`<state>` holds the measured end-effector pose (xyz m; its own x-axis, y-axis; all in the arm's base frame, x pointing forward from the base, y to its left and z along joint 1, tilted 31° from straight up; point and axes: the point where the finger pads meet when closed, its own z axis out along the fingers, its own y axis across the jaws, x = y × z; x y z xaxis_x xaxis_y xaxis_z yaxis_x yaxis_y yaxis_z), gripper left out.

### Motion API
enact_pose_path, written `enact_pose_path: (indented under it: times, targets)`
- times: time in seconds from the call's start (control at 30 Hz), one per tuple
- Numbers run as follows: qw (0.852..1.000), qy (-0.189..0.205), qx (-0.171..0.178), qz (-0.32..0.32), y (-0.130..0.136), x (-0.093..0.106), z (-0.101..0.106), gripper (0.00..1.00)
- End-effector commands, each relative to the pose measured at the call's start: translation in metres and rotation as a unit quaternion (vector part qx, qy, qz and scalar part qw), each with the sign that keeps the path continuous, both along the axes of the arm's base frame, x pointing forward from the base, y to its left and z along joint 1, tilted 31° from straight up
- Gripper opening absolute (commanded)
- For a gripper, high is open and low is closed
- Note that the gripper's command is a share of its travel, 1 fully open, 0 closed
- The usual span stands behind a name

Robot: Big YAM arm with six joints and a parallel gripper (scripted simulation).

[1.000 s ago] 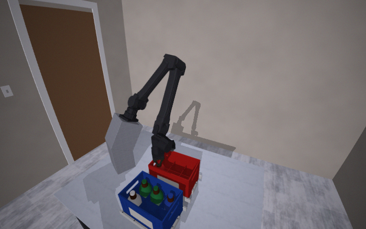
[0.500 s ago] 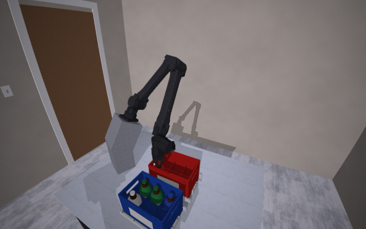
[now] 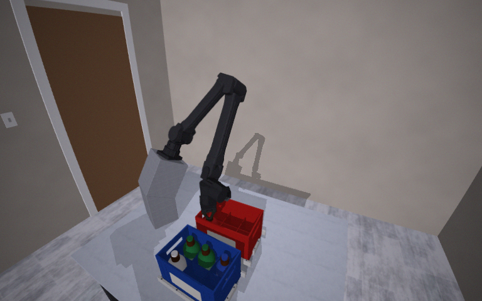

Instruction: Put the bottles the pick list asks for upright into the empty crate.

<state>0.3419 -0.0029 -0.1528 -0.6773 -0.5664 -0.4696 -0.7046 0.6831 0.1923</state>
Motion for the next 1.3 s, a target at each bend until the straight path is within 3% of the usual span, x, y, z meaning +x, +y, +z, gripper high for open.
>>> enact_pose_path:
  times: [0.0, 1.27]
  targets:
    - [1.000, -0.002, 0.000, -0.001, 0.003, 0.005, -0.004, 0.00]
    - [1.000, -0.005, -0.001, -0.001, 0.008, 0.010, -0.012, 0.00]
